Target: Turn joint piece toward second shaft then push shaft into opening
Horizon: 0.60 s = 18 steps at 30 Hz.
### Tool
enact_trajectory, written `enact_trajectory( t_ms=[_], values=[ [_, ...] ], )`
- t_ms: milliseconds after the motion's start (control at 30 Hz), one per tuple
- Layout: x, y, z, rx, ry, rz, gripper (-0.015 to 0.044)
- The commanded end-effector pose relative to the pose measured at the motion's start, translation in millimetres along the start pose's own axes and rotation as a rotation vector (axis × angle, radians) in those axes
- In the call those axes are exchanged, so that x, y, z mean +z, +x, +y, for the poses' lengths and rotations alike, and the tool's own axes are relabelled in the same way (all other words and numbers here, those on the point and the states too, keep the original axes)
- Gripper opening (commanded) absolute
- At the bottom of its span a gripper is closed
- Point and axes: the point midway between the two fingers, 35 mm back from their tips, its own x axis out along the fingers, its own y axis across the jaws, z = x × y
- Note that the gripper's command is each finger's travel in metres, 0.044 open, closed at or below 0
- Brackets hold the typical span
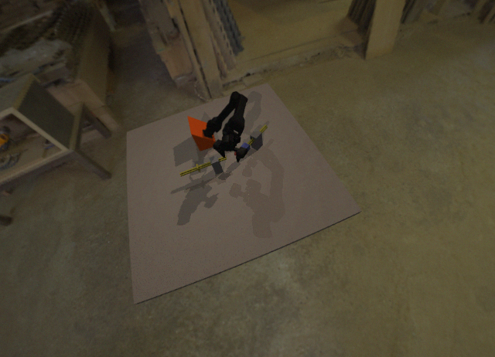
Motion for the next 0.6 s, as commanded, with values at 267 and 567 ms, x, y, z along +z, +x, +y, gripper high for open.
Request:
enact_trajectory(
  t_ms=[267,567],
  values=[
    [13.0,37.8,-0.3,-0.007,-0.004,0.005,0.0440],
    [36.1,34.9,-1.7,-0.007,-0.003,0.004,0.0440]
  ],
)
